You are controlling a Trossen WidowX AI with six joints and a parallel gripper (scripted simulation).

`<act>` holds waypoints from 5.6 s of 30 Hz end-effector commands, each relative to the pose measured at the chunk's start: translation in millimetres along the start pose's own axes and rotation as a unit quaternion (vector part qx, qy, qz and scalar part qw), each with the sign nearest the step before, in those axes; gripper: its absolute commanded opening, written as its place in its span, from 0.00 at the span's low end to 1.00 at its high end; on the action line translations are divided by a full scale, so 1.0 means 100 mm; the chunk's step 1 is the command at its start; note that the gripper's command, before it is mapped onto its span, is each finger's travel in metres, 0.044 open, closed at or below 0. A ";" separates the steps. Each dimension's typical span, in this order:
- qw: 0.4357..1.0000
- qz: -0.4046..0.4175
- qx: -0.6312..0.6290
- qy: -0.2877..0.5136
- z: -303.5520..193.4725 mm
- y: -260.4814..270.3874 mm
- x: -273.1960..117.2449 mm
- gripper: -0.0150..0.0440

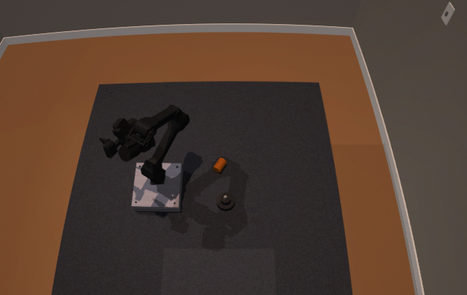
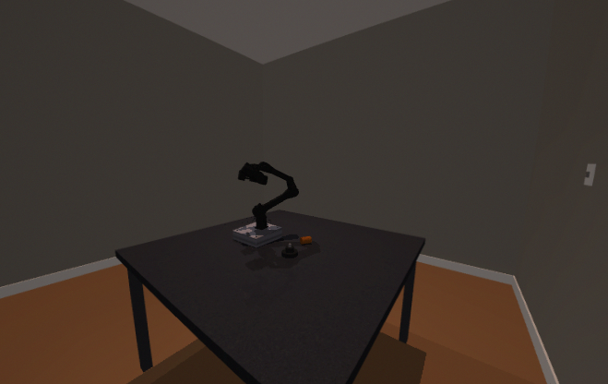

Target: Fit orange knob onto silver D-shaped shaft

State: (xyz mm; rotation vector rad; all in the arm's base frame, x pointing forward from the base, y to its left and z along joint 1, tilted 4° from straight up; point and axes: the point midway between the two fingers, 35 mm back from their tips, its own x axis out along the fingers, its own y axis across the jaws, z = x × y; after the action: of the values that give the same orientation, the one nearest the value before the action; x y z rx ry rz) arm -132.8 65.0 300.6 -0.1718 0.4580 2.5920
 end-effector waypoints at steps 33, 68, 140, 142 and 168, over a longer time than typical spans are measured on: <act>0.173 0.680 -0.712 -0.013 -2.23 0.44 -3.24 1.00; -0.573 0.542 -0.491 -0.370 -2.62 -2.96 -3.11 1.00; -0.573 0.542 -0.491 -0.370 -2.92 -3.04 -3.07 0.56; -0.573 0.542 -0.491 -0.370 -2.92 -3.04 -3.07 0.56; -0.419 0.622 -0.628 -0.210 -2.92 -3.04 -3.07 0.56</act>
State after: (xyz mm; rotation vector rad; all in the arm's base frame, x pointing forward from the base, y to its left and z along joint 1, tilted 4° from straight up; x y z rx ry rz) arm 293.7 71.1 0.4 -0.4558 1.5129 0.3384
